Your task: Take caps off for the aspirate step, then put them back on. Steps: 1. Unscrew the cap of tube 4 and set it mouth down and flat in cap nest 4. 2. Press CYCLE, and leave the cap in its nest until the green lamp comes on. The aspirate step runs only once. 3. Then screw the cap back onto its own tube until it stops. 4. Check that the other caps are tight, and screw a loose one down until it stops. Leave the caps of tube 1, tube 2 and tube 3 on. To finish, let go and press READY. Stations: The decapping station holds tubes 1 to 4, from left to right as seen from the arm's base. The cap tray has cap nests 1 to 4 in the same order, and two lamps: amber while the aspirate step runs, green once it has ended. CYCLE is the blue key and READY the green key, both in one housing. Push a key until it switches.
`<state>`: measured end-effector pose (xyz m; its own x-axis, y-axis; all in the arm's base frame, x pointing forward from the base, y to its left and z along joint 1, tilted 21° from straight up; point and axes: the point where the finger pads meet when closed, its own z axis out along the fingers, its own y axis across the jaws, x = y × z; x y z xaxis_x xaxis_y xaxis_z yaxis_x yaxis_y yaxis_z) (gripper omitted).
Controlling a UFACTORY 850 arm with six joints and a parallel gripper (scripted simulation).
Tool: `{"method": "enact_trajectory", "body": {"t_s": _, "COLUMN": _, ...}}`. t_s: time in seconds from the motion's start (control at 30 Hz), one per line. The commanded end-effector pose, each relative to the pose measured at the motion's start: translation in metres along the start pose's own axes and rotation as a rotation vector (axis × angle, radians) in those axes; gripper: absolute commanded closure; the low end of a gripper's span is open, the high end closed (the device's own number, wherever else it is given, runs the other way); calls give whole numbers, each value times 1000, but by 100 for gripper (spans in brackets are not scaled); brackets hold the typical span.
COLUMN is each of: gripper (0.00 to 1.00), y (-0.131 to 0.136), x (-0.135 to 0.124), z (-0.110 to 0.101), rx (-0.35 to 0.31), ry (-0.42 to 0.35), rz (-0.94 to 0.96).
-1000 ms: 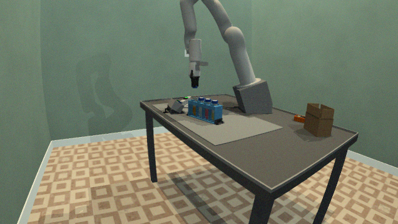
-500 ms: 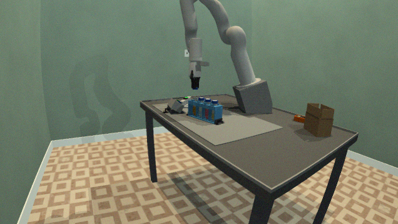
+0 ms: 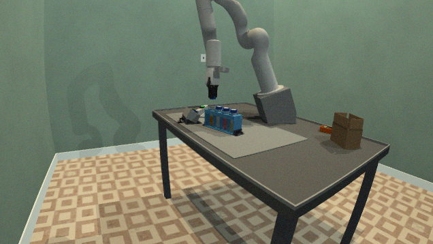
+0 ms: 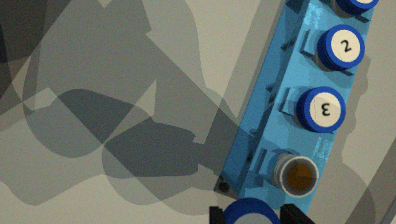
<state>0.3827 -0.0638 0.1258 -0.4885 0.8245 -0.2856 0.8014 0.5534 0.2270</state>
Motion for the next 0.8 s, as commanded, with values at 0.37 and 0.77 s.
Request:
{"method": "enact_trajectory", "body": {"t_s": 0.37, "gripper": 100, "y": 47, "x": 22, "z": 4, "rx": 58, "ry": -36, "rz": -3}}
{"method": "enact_trajectory", "body": {"t_s": 0.77, "gripper": 100, "y": 46, "x": 22, "z": 16, "rx": 58, "ry": -36, "rz": -3}}
